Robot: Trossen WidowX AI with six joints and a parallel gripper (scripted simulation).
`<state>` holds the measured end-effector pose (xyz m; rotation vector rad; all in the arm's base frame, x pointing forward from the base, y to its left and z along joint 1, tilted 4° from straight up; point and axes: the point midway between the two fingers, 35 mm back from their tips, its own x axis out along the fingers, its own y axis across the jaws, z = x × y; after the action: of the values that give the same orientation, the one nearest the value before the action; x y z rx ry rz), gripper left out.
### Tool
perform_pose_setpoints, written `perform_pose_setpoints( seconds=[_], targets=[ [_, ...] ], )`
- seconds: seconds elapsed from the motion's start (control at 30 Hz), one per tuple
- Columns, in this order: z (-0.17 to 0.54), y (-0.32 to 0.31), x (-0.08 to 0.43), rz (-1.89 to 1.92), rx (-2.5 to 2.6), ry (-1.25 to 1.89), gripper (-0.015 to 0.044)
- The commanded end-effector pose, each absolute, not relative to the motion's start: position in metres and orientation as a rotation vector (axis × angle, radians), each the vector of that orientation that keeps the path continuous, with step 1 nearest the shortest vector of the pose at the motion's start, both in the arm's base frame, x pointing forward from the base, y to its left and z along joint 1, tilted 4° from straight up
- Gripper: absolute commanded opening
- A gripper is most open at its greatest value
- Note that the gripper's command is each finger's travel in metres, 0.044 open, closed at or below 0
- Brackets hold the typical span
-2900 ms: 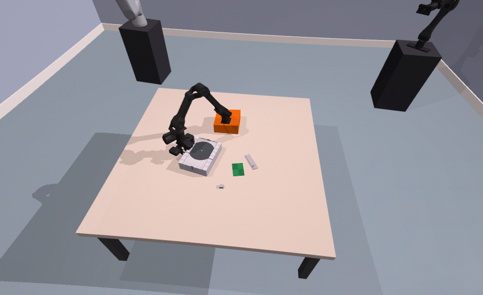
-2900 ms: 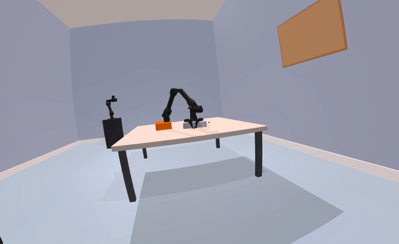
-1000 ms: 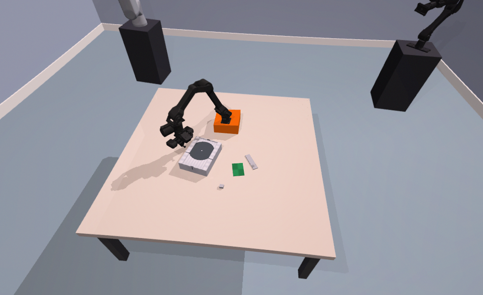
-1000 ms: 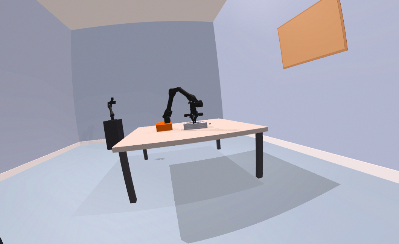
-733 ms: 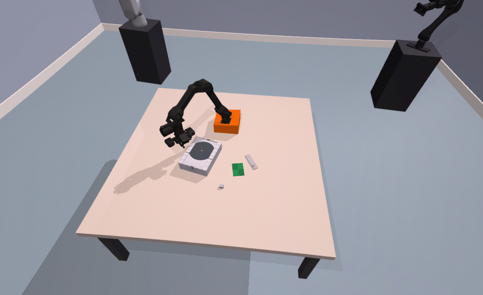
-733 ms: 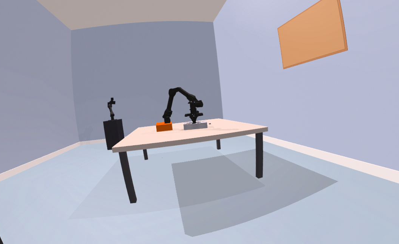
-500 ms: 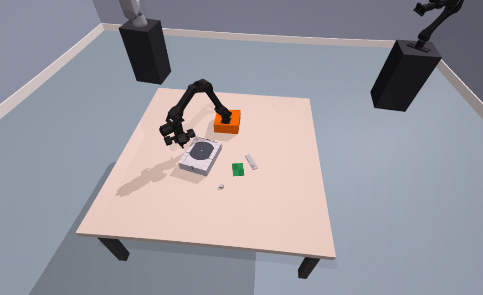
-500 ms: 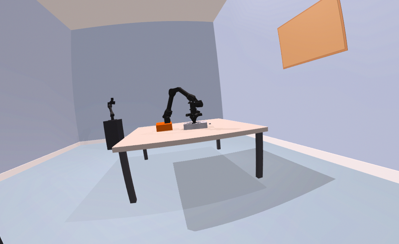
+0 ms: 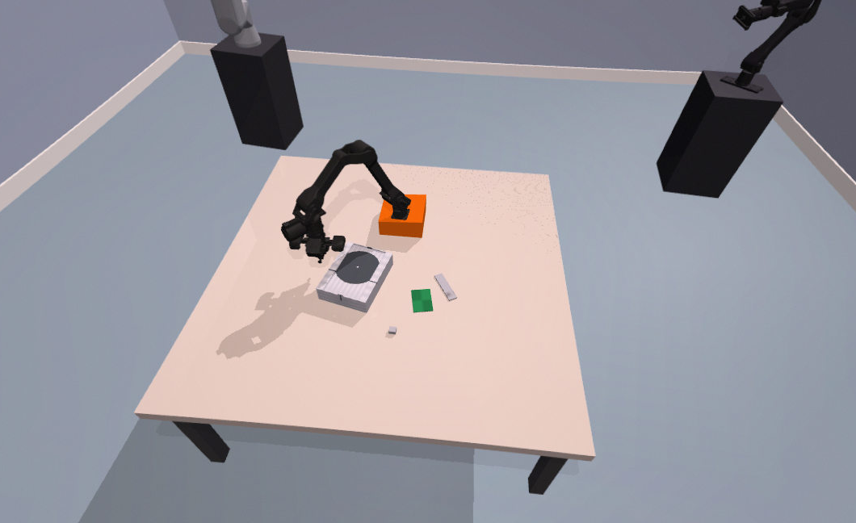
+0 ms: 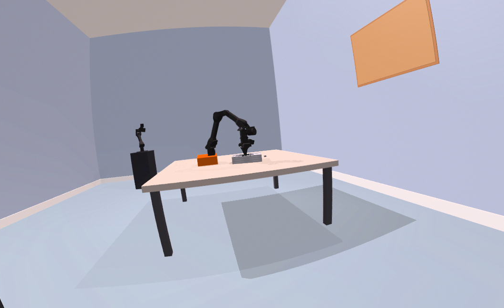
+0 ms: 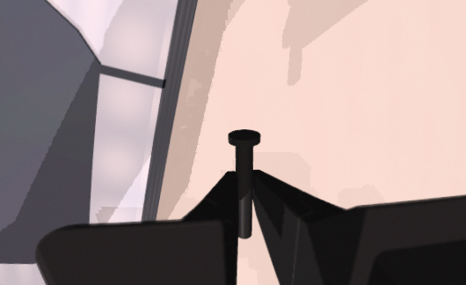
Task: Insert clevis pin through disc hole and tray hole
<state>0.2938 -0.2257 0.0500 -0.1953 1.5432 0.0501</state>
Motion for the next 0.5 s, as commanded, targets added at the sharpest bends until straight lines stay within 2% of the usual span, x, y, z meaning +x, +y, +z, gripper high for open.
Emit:
perform_pose_setpoints(
  seconds=[0.0, 0.47],
  targets=[
    [0.0503, -0.2266, 0.2937, -0.078, -0.061, 1.540, 0.0000],
    [0.0513, -0.2298, 0.2933, -0.449, 0.325, 1.483, 0.0000]
  ],
)
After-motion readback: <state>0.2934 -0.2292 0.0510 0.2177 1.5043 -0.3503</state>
